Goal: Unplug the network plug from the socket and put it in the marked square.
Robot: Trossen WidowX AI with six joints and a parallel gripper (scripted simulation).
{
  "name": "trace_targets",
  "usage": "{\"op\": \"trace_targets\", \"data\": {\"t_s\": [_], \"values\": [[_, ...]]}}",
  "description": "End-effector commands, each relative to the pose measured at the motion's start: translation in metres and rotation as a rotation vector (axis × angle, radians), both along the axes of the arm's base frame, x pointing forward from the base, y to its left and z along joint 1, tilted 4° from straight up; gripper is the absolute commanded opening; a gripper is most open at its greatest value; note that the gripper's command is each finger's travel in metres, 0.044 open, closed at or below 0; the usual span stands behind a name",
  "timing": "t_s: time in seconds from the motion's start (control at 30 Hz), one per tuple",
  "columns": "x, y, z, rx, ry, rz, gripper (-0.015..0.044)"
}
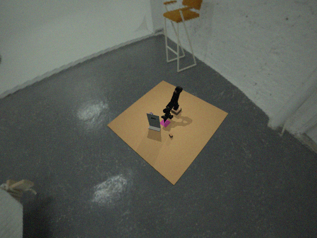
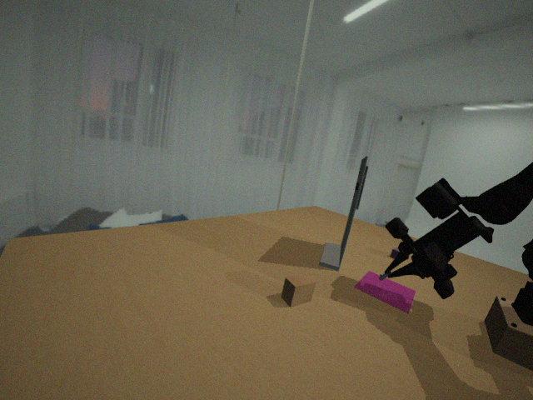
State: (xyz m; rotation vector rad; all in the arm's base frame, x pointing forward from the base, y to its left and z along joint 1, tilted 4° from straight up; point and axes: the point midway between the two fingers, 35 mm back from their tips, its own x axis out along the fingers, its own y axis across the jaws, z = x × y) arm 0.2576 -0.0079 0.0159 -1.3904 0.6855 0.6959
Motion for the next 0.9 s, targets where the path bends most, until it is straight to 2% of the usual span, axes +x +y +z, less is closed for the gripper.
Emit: {"op": "trace_targets", "data": {"t_s": [0.0,0.87], "values": [[-0.003,0.000,-0.007,-0.001,0.012,-0.007,0.0000],[-0.001,0.003,-0.018,0.001,0.012,-0.007,0.0000]]}}
